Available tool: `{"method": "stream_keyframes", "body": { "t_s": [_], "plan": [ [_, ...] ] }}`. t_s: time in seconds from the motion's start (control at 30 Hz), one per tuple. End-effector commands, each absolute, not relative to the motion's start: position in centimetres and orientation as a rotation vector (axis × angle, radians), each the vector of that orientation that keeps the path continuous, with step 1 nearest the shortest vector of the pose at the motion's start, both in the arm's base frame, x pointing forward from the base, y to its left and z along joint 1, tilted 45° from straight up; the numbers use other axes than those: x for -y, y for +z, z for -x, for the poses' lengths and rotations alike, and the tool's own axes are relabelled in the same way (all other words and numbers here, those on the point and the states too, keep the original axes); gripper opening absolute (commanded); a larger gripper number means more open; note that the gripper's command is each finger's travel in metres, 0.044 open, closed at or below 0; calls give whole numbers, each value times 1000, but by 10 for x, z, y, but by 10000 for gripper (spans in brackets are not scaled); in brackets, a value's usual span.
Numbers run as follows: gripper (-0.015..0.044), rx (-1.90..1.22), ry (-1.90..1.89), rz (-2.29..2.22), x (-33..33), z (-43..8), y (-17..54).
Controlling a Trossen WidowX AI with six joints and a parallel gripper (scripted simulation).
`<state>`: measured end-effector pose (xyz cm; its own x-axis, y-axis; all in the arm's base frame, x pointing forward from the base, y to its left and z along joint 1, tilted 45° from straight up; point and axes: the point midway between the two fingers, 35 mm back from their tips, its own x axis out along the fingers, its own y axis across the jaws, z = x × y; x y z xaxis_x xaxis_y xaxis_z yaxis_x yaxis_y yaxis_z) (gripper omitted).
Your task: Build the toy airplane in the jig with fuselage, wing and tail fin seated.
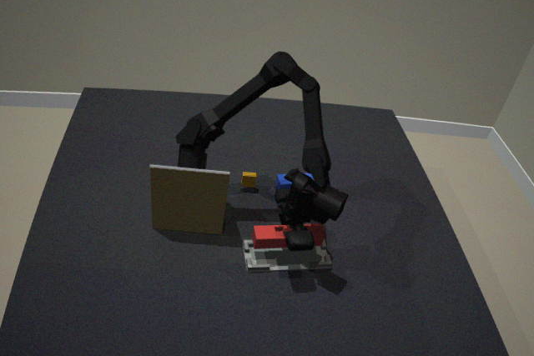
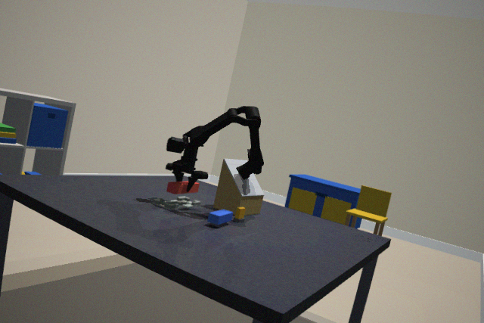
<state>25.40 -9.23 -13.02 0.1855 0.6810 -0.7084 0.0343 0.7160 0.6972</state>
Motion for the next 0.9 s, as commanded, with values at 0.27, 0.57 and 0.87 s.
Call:
{"method": "stream_keyframes", "body": {
  "t_s": [0.27,0.57,0.87],
  "plan": [
    [197,-1319,507,-655,94,-255,-131],
    [197,-1319,507,-655,94,-256,-131],
    [197,-1319,507,-655,90,-258,-138]
  ]
}}
